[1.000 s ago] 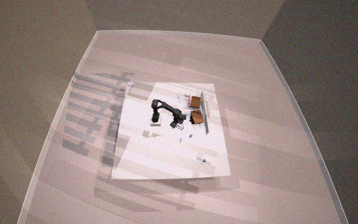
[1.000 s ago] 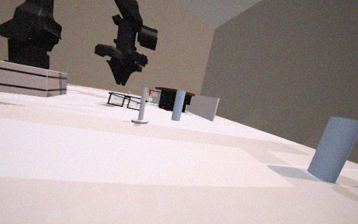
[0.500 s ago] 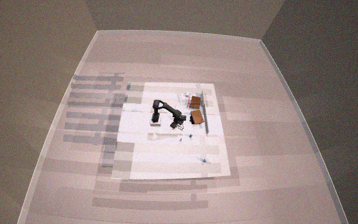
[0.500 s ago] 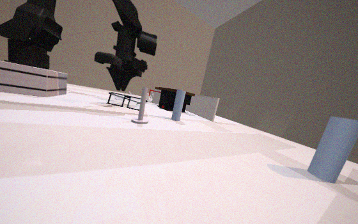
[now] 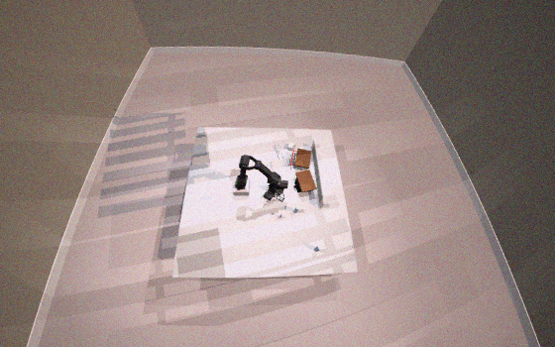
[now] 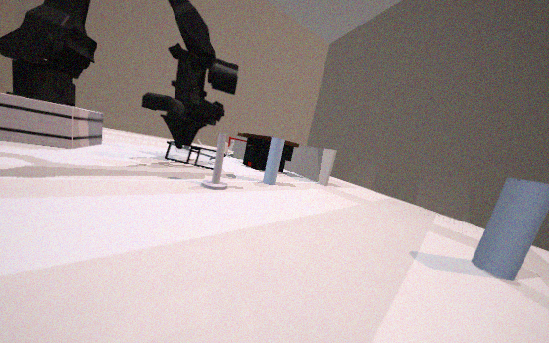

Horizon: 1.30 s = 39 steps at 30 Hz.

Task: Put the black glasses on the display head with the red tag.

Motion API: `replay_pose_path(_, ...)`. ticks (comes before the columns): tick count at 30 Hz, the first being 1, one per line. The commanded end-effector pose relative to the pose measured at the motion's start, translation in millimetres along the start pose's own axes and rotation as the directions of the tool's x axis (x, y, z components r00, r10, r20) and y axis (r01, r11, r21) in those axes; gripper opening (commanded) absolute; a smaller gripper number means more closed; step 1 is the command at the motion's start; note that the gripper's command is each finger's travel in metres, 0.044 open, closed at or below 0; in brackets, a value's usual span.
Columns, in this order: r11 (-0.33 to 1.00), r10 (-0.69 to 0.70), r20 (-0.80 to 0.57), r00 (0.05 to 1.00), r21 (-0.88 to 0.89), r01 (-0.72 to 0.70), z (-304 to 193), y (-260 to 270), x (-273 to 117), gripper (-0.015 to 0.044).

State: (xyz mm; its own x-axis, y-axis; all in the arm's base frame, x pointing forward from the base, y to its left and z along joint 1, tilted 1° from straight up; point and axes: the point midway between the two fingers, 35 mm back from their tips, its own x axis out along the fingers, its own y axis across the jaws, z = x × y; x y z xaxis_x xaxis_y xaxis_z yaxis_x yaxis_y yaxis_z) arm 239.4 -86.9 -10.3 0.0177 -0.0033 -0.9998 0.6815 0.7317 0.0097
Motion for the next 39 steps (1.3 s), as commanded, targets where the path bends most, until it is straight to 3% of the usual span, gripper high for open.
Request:
replay_pose_path(1,1.0,0.001,-0.008,1.0,-0.005,-0.001,-2.5,-1.0,7.2,0.012)
replay_pose_path(19,1.0,0.001,-0.008,1.0,-0.005,-0.001,-3.7,3.2,14.3,0.012)
replay_pose_path(39,1.0,-0.003,-0.007,1.0,-0.007,0.003,-3.5,0.4,14.1,0.0)
